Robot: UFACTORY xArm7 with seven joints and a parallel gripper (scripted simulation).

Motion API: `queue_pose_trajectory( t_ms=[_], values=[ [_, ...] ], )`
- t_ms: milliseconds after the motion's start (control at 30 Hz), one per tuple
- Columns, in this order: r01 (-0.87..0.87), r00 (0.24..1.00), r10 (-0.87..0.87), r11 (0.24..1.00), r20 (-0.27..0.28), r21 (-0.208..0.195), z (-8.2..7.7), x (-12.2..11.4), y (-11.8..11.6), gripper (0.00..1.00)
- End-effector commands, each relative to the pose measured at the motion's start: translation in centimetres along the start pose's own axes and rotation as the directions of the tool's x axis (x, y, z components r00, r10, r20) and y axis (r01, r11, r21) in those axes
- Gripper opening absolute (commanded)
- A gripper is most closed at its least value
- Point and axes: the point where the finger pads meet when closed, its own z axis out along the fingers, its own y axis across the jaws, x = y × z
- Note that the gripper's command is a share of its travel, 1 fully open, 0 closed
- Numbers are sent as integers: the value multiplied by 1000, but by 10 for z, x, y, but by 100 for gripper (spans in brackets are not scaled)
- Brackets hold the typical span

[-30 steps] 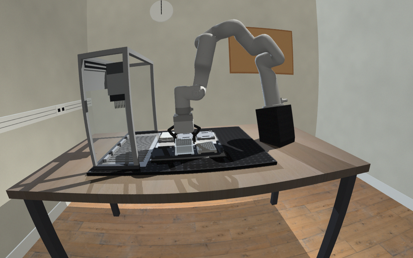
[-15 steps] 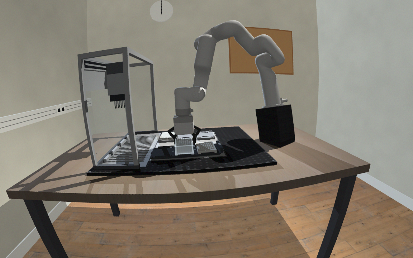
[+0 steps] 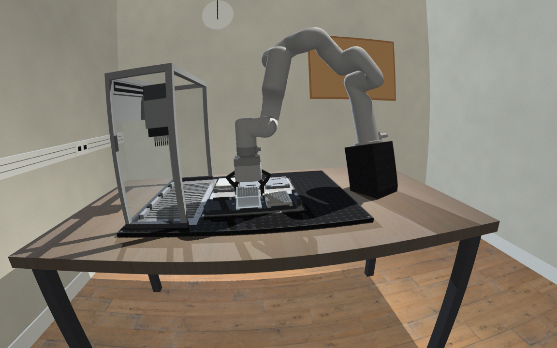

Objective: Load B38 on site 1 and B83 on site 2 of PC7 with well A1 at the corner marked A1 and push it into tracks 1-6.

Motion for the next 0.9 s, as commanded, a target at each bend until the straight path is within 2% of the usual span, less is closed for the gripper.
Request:
queue_pose_trajectory(
  t_ms=[0, 867],
  values=[
    [0, 1000, 0, 1000, -1, -3, -1, 2, 2, 100],
    [0, 1000, 0, 1000, -1, -3, -1, 14, 2, 100]
  ],
)
